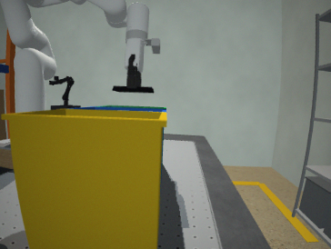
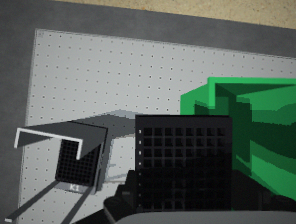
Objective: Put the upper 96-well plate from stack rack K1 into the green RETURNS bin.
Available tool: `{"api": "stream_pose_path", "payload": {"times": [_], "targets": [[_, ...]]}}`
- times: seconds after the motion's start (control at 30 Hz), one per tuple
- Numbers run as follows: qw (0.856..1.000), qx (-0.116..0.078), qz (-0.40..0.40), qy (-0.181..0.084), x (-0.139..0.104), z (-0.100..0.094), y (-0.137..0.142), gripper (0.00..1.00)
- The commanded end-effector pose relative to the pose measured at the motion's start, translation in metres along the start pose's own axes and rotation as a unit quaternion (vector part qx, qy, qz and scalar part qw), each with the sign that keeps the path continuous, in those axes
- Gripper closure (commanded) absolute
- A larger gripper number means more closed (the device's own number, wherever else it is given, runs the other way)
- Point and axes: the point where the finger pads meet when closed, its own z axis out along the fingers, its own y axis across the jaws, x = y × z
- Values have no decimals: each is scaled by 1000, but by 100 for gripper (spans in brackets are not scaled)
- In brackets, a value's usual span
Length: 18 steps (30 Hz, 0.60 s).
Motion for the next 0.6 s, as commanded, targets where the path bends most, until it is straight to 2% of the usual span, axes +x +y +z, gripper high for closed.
{"api": "stream_pose_path", "payload": {"times": [0.0,0.57], "targets": [[1000,0,0,2,5,0,19,100],[1000,-1,0,1,14,4,68,100]]}}
